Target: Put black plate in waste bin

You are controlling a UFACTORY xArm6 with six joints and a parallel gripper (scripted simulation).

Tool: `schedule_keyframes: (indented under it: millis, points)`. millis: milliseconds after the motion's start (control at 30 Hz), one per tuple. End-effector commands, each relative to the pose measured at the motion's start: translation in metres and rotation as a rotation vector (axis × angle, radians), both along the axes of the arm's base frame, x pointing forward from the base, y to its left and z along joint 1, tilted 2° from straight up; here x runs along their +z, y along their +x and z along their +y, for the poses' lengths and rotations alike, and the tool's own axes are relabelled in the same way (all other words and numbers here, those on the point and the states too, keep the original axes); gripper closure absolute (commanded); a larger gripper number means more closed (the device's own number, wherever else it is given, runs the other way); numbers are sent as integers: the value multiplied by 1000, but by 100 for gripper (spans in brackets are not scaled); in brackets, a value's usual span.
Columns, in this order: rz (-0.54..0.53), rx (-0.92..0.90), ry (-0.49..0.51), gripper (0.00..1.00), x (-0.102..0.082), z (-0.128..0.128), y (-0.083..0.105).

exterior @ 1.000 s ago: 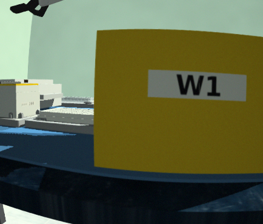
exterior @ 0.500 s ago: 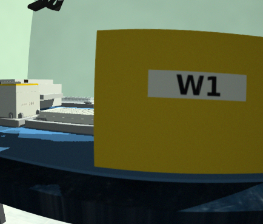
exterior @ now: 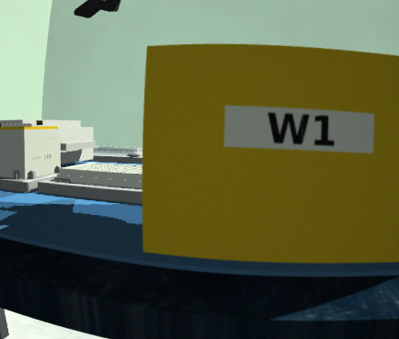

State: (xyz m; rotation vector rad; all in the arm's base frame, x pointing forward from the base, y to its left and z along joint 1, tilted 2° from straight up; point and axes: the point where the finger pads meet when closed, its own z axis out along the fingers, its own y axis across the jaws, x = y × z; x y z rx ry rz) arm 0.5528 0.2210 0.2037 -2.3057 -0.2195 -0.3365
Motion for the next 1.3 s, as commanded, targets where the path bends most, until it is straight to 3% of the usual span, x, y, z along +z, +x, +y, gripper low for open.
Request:
schedule_keyframes:
  millis: [0,200,267,367,433,633,1267]
  points:
    - [39,22,-73,0,-1,-12,-17]
    - [67,33,-129,0,-4,-23,-28]
    - [94,40,-188,0,-5,-30,-35]
    - [94,40,-188,0,-6,-34,-40]
    - [119,44,-249,0,-8,-42,-46]
    - [131,44,-281,0,-10,-50,-54]
    - [209,20,-543,0,-16,-106,-91]
